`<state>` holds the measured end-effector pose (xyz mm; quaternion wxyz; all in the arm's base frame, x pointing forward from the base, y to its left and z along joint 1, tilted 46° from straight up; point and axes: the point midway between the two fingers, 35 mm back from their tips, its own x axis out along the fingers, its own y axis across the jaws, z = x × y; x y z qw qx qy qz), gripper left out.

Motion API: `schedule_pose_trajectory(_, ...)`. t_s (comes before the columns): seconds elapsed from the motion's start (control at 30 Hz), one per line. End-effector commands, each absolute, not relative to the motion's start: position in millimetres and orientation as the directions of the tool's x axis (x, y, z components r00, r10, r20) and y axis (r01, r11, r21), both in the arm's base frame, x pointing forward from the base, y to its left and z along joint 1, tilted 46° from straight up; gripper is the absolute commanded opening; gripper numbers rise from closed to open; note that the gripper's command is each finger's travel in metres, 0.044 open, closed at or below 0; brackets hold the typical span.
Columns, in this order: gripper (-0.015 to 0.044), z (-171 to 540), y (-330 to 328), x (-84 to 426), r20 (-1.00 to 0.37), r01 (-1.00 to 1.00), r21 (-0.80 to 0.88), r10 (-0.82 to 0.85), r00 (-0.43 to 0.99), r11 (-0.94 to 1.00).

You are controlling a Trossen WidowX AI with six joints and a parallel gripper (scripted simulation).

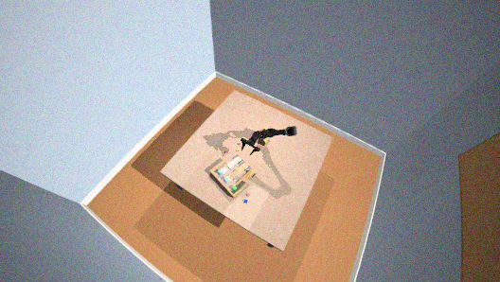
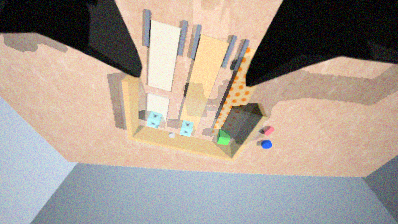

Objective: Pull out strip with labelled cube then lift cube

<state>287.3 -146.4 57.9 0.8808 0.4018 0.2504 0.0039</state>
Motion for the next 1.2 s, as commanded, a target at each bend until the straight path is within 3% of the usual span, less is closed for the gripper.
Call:
schedule_pose_trajectory(0.0, 0.0374, 59.4, -146.4, 287.5, -0.434, 0.191, 0.715, 0.213, 0.876, 0.672)
schedule_pose_trajectory(0.2, 0.0216, 39.0, -141.3, 321.2, -0.554, 0.246, 0.738, 0.356, 0.753, 0.628)
schedule_pose_trajectory(0.47, 0.0006, 12.3, -113.1, 358.2, -0.674, 0.325, 0.731, 0.56, 0.481, 0.6)
schedule_pose_trajectory(0.73, 0.0, -2.8, -72.9, 374.6, -0.697, 0.378, 0.697, 0.699, 0.161, 0.609)
schedule_pose_trajectory(1.17, 0.0, -6.8, -69.9, 373.1, -0.697, 0.379, 0.696, 0.701, 0.153, 0.61)
